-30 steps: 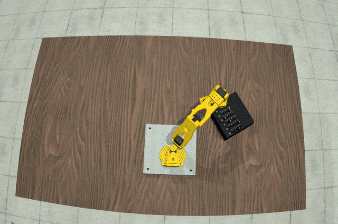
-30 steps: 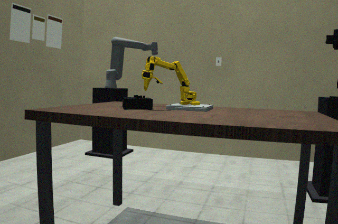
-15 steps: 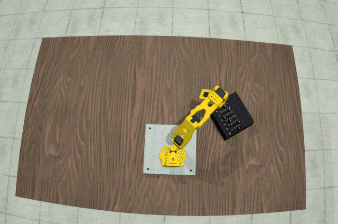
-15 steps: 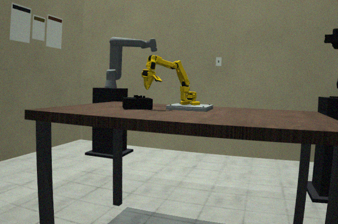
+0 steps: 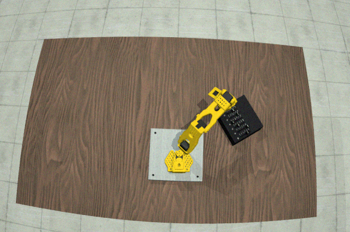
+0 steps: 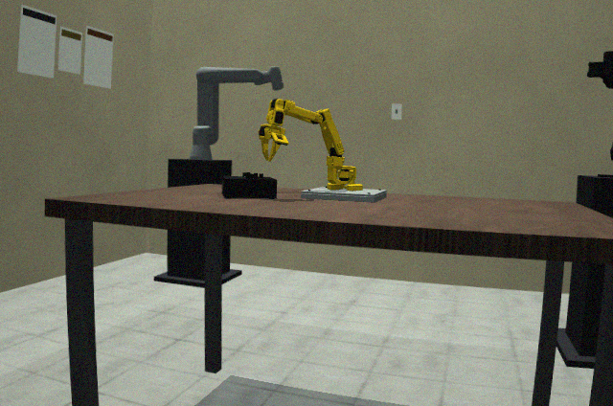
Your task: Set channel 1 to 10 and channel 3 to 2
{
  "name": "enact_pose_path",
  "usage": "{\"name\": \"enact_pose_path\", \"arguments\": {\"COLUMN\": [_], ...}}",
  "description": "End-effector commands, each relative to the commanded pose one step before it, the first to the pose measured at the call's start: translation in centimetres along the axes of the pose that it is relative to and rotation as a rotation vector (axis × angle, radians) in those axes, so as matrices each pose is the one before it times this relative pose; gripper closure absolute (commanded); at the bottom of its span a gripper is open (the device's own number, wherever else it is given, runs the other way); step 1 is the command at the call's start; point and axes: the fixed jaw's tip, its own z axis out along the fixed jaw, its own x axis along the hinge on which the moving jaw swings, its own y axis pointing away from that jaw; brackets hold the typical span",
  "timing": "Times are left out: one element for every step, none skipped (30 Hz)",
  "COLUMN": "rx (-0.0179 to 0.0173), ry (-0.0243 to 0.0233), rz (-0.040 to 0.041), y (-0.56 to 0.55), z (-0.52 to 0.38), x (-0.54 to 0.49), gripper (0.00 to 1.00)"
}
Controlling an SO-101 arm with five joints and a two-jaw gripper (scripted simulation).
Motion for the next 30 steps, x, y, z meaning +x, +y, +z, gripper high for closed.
{"name": "enact_pose_path", "arguments": {"rx": [0.00227, 0.00019, 0.00017, 0.00017, 0.00015, 0.00015, 0.00013, 0.00014, 0.00012, 0.00012, 0.00010, 0.00010, 0.00008, 0.00009, 0.00007, 0.00007, 0.00000, 0.00000, 0.00005, 0.00006, 0.00004, 0.00004, 0.00003, 0.00003, 0.00002, 0.00002, 0.00001, 0.00002, 0.00000, 0.00001], "ry": [0.00003, 0.00001, 0.00001, 0.00001, 0.00001, 0.00000, 0.00000, 0.00000, 0.00000, -0.00001, 0.00000, -0.00001, -0.00001, -0.00001, -0.00001, -0.00001, 0.00000, 0.00000, 0.00000, -0.00001, 0.00000, -0.00001, 0.00000, -0.00001, 0.00000, 0.00000, 0.00000, 0.00000, 0.00000, 0.00000], "rz": [0.05442, 0.01988, 0.01891, 0.01794, 0.01697, 0.01600, 0.01504, 0.01409, 0.01315, 0.01222, 0.01131, 0.01041, 0.00953, 0.00868, 0.00785, 0.00704, 0.00000, 0.00000, 0.00627, 0.00552, 0.00481, 0.00414, 0.00351, 0.00292, 0.00237, 0.00188, 0.00143, 0.00104, 0.00071, 0.00044], "y": [0.268, 0.019, 0.018, 0.017, 0.016, 0.015, 0.014, 0.013, 0.013, 0.011, 0.011, 0.010, 0.009, 0.008, 0.007, 0.007, 0.000, 0.000, 0.006, 0.005, 0.005, 0.004, 0.003, 0.003, 0.002, 0.002, 0.001, 0.001, 0.001, 0.000], "z": [-0.2984, -0.0242, -0.0228, -0.0217, -0.0204, -0.0193, -0.0180, -0.0169, -0.0157, -0.0147, -0.0134, -0.0125, -0.0113, -0.0104, -0.0093, -0.0084, 0.0000, 0.0000, -0.0074, -0.0066, -0.0056, -0.0050, -0.0041, -0.0035, -0.0027, -0.0023, -0.0016, -0.0013, -0.0008, -0.0006], "x": [0.163, -0.011, -0.010, -0.010, -0.009, -0.008, -0.007, -0.007, -0.006, -0.005, -0.005, -0.004, -0.004, -0.004, -0.003, -0.003, 0.000, 0.000, -0.002, -0.002, -0.002, -0.002, -0.001, -0.001, -0.001, -0.001, 0.000, 0.000, 0.000, 0.000], "gripper": [1.00, 1.00, 1.00, 1.00, 1.00, 1.00, 1.00, 1.00, 1.00, 1.00, 1.00, 1.00, 1.00, 1.00, 1.00, 1.00, 1.00, 1.00, 1.00, 1.00, 1.00, 1.00, 1.00, 1.00, 1.00, 1.00, 1.00, 1.00, 1.00, 1.00]}}
